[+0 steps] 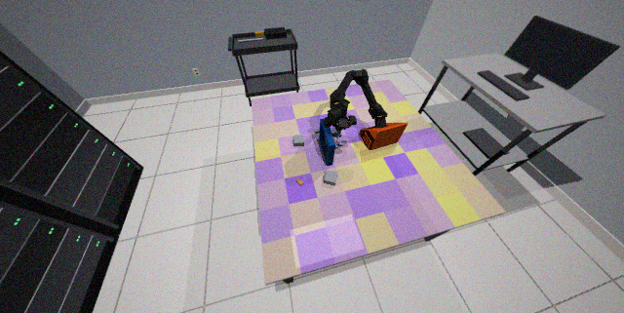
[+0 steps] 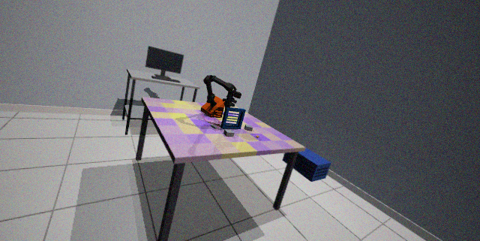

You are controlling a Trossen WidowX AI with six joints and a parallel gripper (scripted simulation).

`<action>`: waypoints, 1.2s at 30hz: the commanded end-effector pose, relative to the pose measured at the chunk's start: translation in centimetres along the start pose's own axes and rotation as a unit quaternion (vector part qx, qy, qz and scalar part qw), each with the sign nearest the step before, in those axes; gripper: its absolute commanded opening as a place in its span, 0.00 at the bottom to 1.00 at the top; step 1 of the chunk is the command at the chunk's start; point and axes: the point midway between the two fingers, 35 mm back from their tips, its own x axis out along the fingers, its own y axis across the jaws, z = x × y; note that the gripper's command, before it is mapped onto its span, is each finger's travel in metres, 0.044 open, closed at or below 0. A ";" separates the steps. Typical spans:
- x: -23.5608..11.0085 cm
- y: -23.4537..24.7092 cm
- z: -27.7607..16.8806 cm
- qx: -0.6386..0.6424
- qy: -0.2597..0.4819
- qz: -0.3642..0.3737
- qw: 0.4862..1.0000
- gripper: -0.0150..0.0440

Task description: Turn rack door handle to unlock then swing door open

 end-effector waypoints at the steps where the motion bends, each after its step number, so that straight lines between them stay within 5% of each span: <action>1: 0.0 0.3 0.2 0.042 -0.002 -0.001 0.999 0.30; 36: 0.0 5.4 3.9 0.311 -0.003 0.001 0.950 0.30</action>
